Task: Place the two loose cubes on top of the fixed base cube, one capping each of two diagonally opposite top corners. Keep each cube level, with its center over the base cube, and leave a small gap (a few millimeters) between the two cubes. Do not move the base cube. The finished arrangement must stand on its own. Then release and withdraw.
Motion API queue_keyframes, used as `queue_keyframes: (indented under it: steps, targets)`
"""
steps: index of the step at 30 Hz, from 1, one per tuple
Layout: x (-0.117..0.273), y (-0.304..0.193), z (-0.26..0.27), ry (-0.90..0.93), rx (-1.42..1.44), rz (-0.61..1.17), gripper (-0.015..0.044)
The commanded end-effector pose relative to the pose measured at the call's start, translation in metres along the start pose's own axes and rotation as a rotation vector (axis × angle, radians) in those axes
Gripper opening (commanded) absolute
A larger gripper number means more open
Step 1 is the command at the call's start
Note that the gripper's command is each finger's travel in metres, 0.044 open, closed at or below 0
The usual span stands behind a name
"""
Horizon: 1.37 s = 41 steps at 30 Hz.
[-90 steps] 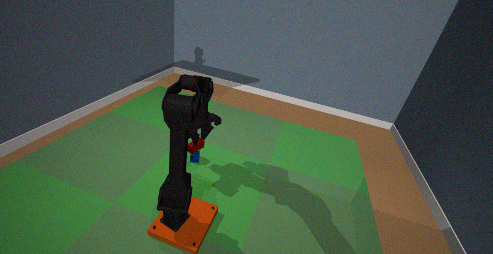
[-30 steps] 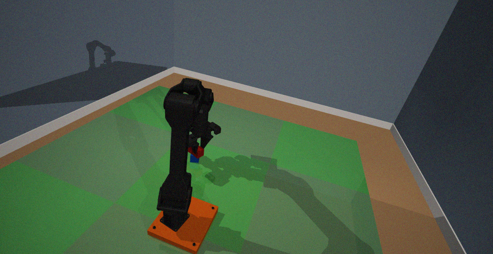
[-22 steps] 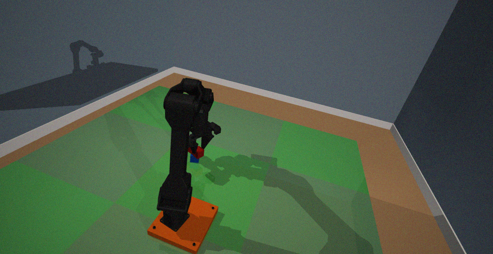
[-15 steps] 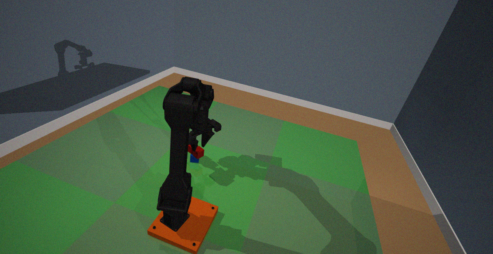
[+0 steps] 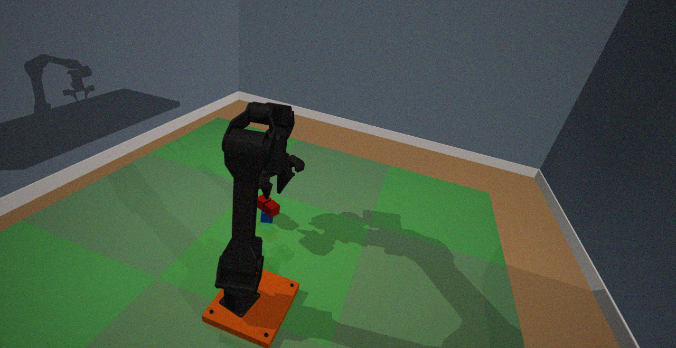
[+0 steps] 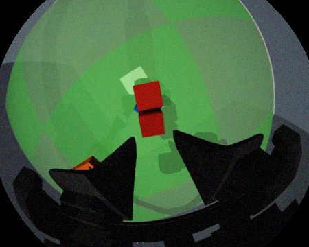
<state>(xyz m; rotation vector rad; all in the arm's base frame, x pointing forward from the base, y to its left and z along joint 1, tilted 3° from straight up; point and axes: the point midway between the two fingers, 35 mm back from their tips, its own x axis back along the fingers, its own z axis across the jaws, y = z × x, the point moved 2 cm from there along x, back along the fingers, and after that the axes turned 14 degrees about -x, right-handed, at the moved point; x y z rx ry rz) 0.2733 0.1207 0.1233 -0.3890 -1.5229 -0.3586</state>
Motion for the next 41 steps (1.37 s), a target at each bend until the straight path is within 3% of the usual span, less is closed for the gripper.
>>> queue_keyframes:
  steps: [1,10,18,28,41]
  targets:
    - [0.007,0.000,0.000,-0.001,0.000,-0.001,0.0205]
    - [0.020,0.000,0.000,-0.001,0.000,-0.001,0.0205]
    - [0.024,0.002,0.002,-0.001,0.000,-0.001,0.0400]
    - [0.028,0.078,0.112,0.009,0.000,-0.008,0.0400]
    - [0.028,0.079,0.115,0.009,0.000,-0.008,0.0400]
